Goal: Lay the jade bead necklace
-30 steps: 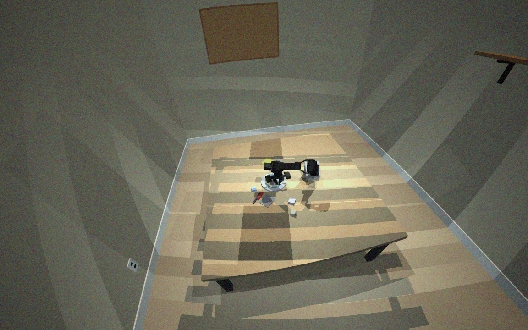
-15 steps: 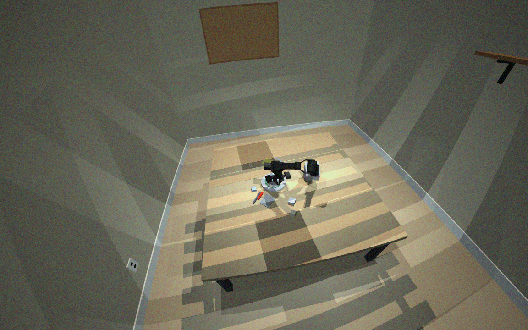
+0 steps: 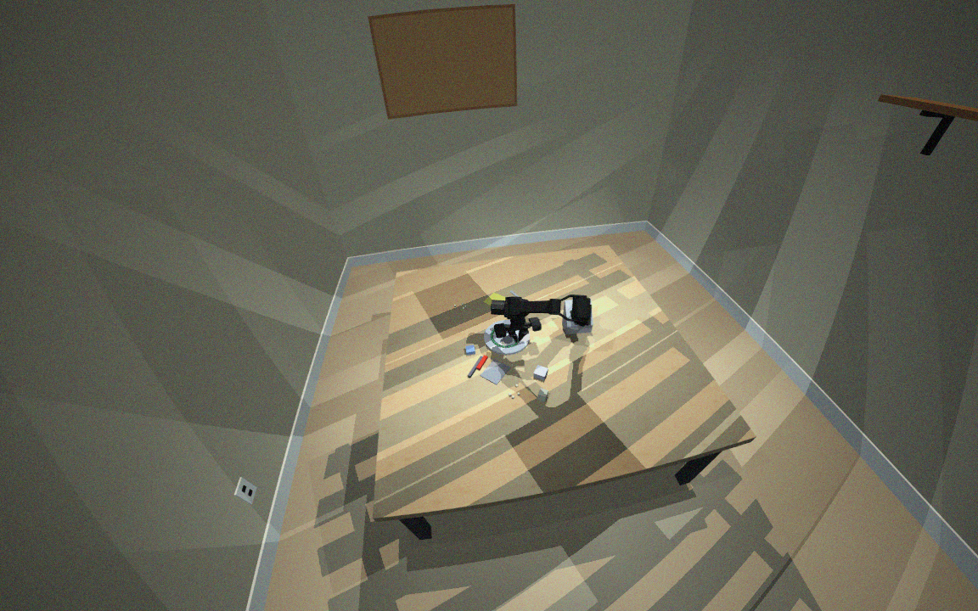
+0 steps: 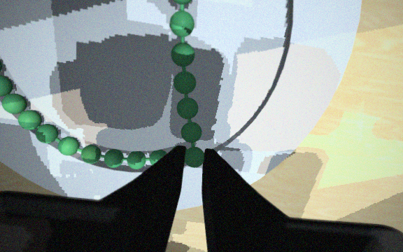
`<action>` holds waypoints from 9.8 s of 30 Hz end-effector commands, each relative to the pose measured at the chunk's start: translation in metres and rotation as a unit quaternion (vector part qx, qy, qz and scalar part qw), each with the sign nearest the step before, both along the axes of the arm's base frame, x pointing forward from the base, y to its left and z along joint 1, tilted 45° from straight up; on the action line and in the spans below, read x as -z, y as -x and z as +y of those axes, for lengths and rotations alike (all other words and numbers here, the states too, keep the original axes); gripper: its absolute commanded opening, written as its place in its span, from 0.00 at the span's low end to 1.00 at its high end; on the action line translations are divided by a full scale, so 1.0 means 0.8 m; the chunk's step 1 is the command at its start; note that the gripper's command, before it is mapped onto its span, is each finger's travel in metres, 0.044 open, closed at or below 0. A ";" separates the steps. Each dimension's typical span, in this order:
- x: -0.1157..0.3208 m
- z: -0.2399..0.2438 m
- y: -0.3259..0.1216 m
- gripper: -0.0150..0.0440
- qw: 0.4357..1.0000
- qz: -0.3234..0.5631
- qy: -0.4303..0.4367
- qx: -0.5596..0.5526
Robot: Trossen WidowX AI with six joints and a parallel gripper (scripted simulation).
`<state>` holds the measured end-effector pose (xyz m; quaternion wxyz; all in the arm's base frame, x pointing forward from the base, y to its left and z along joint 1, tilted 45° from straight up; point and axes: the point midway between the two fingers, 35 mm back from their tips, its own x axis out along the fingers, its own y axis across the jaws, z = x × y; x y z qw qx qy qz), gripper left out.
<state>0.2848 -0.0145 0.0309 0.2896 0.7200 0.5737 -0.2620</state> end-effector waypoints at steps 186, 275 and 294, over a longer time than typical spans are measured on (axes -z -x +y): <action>0.097 -0.101 -0.009 1.00 0.980 -0.136 0.044 -0.140; 0.089 -0.090 -0.014 0.25 1.000 0.007 0.003 0.012; 0.084 -0.094 -0.009 0.25 1.000 0.010 -0.002 0.014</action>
